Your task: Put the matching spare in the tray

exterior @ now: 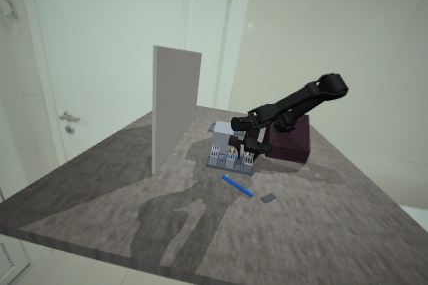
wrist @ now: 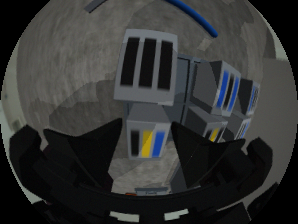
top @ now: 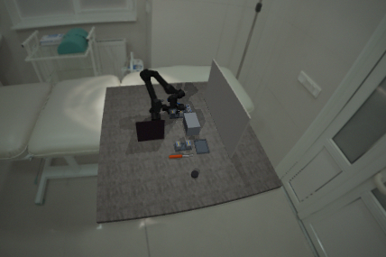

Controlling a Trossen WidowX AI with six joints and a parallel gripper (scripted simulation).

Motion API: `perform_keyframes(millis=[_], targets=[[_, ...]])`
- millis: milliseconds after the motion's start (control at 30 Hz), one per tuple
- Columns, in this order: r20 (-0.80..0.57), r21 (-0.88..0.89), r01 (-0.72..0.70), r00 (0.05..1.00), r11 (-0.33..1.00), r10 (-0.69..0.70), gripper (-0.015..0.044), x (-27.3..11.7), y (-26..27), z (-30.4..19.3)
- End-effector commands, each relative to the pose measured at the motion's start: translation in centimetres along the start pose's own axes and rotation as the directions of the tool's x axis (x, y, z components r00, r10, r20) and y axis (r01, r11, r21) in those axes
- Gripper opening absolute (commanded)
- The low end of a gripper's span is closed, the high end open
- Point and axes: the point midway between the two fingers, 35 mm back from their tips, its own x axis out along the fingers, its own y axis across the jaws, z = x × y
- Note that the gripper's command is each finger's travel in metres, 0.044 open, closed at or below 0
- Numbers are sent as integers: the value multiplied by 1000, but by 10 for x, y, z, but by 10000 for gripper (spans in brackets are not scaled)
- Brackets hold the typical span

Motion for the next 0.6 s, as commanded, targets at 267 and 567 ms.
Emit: perform_keyframes(millis=[267,567], targets=[[-1,2,-2,1000,1000,2,247,1,1,-1],[-1,2,-2,1000,1000,2,109,1,1,-1]])
